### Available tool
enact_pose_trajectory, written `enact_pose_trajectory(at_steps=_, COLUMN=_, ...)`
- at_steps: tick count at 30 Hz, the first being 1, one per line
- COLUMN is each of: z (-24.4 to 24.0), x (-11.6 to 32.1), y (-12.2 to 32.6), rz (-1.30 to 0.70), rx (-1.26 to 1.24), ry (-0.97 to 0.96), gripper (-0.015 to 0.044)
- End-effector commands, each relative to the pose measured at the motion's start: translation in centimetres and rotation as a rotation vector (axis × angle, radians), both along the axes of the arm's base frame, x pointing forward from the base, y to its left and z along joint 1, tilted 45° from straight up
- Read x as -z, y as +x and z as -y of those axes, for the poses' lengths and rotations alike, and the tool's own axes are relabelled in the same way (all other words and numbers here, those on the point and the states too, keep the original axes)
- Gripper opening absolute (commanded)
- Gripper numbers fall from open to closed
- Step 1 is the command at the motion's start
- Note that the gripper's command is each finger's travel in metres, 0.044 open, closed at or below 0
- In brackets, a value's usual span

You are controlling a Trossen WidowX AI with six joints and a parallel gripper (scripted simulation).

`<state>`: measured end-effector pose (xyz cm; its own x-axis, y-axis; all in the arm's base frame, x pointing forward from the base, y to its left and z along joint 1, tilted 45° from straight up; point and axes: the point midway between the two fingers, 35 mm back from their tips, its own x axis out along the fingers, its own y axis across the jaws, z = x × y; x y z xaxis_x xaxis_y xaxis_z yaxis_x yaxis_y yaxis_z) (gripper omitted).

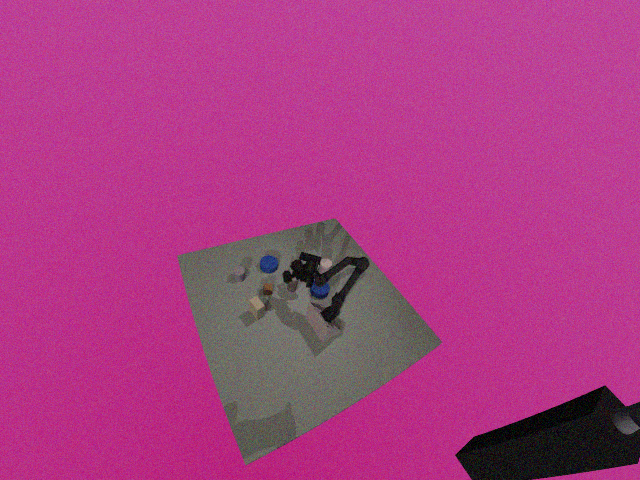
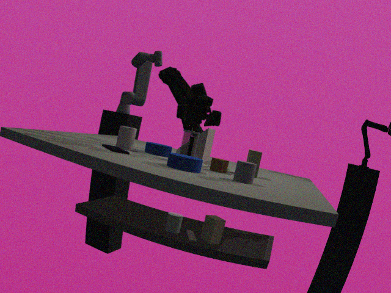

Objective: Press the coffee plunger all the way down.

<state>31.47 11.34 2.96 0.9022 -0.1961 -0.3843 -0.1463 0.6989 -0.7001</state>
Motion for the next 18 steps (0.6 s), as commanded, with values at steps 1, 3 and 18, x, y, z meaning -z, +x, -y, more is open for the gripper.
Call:
enact_pose_trajectory(at_steps=1, z=-0.1, x=0.0, y=0.0, rz=-0.002, rx=-0.001, ry=0.004, gripper=0.044)
enact_pose_trajectory(at_steps=3, z=-0.6, x=-0.4, y=-0.2, rz=-0.007, rx=0.0, ry=0.005, gripper=0.044)
enact_pose_trajectory(at_steps=18, z=-4.5, x=-6.2, y=-3.4, rz=-0.016, rx=0.005, ry=-0.005, gripper=0.044)
